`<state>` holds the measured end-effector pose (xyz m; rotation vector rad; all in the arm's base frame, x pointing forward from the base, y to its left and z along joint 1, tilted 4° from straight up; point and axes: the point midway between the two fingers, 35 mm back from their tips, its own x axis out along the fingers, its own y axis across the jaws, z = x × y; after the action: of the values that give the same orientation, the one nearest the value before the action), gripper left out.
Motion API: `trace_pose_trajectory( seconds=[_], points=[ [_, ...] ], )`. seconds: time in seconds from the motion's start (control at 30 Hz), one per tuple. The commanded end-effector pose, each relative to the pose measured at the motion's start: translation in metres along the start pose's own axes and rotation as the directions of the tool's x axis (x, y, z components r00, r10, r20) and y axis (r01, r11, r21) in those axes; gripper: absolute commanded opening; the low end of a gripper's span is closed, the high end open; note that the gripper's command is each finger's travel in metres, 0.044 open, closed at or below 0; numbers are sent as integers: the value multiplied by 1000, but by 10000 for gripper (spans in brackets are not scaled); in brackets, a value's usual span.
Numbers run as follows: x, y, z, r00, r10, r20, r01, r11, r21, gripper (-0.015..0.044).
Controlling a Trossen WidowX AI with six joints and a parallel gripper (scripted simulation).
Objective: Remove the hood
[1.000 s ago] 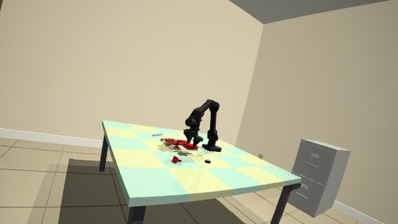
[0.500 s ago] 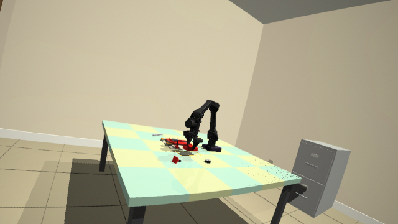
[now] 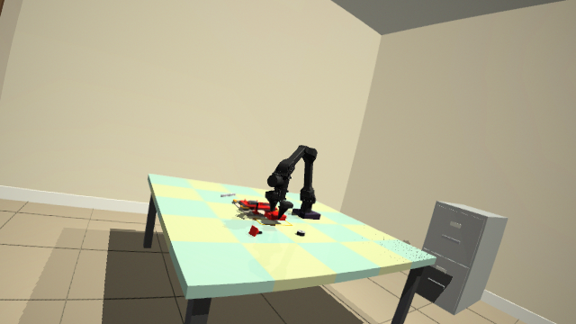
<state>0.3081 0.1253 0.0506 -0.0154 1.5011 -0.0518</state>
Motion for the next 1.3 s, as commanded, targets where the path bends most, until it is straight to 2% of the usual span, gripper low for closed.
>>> trace_pose_trajectory(
  seconds=[0.0, 1.27],
  points=[
    [3, -1, -1, 1000, -6, -1, 6, 1000, -3, 0],
    [20, -1, -1, 1000, -6, -1, 6, 1000, -3, 0]
  ],
)
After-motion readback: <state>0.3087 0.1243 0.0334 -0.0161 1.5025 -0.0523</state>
